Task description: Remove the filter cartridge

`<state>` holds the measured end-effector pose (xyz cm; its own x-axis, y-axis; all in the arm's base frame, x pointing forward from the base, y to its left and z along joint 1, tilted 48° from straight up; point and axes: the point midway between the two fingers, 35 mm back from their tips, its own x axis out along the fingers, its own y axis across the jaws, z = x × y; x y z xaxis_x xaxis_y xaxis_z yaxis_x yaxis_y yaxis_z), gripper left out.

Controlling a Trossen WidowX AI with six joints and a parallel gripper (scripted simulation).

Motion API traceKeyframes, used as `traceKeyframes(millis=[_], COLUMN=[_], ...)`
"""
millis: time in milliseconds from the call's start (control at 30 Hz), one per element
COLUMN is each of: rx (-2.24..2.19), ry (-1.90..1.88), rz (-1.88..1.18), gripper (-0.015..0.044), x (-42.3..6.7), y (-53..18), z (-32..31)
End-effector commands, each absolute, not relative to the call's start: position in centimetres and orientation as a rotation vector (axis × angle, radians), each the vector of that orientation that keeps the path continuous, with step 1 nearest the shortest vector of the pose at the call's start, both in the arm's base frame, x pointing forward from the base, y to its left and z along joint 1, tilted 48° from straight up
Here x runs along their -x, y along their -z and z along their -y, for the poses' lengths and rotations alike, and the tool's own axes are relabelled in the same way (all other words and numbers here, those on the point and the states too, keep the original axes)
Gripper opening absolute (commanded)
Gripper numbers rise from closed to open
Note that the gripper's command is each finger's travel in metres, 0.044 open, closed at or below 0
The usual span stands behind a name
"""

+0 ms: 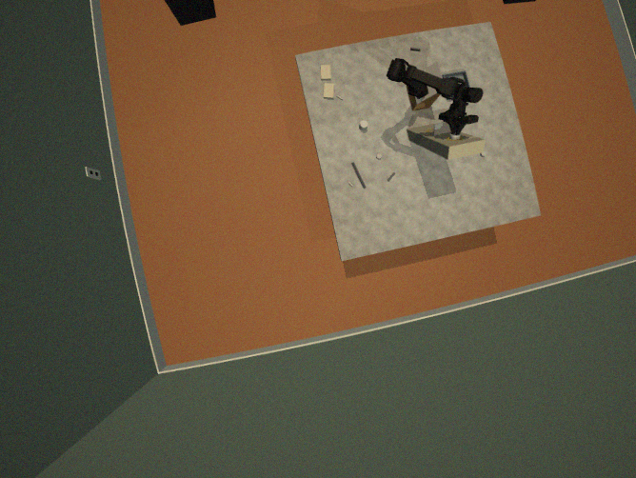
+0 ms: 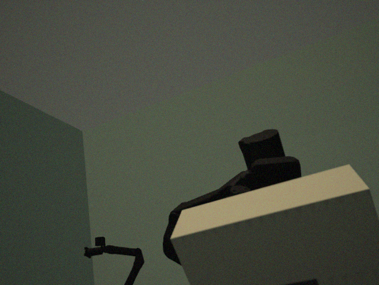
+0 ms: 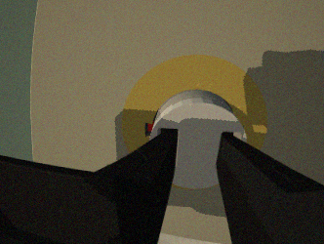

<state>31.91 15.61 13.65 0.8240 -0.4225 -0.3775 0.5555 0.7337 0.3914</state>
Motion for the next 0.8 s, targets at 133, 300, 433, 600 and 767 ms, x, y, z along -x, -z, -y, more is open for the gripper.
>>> traceKeyframes(millis=[133,300,433,600,767], rx=[-0.525,-0.526,-0.526,-0.526,-0.526], ry=[0.531,0.529,0.529,0.529,0.529], rz=[-0.294,-0.290,-0.290,-0.290,-0.290], gripper=[0.0000,0.0000,0.0000,0.0000,0.0000], x=[-29.2,-27.7,-27.6,-27.0,-26.3], y=[-14.6,-15.5,-15.5,-14.7,-13.7], z=[-17.3,-17.8,-17.8,-16.9,-15.9])
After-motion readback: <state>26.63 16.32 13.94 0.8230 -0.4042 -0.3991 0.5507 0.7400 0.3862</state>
